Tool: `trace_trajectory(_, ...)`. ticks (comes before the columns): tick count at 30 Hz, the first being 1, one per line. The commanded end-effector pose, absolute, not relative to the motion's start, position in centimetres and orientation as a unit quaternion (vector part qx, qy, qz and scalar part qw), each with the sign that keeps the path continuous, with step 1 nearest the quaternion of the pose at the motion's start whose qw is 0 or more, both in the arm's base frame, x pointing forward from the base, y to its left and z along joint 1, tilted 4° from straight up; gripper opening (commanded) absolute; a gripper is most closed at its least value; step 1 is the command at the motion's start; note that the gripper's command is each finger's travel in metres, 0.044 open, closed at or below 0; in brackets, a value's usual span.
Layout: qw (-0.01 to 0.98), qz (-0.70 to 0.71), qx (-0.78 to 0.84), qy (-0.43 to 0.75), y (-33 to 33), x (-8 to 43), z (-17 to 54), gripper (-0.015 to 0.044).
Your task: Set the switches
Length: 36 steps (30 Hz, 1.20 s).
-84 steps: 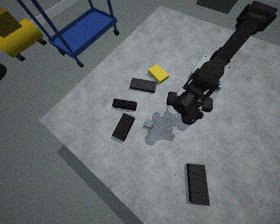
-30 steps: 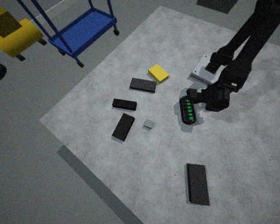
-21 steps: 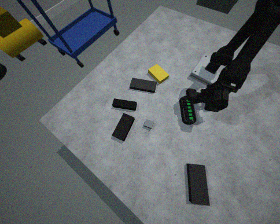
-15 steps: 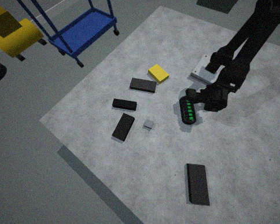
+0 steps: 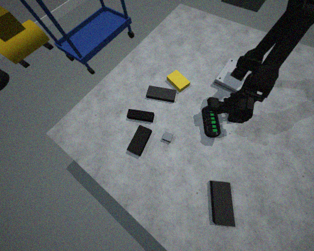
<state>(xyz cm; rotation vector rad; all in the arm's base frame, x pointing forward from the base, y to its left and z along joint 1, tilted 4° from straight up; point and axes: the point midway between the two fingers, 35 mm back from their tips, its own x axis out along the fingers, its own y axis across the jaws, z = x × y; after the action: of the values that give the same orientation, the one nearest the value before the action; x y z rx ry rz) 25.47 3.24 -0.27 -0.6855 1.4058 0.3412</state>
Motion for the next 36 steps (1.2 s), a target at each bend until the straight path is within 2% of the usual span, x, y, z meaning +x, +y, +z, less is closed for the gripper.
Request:
trace_trajectory(1, 0.696, 0.155, -0.310, 0.629, 3.1, 25.6, -0.3, 0.0000)
trace_trajectory(36, 0.696, 0.154, -0.311, 0.629, 0.6, 28.4, -0.5, 0.0000)
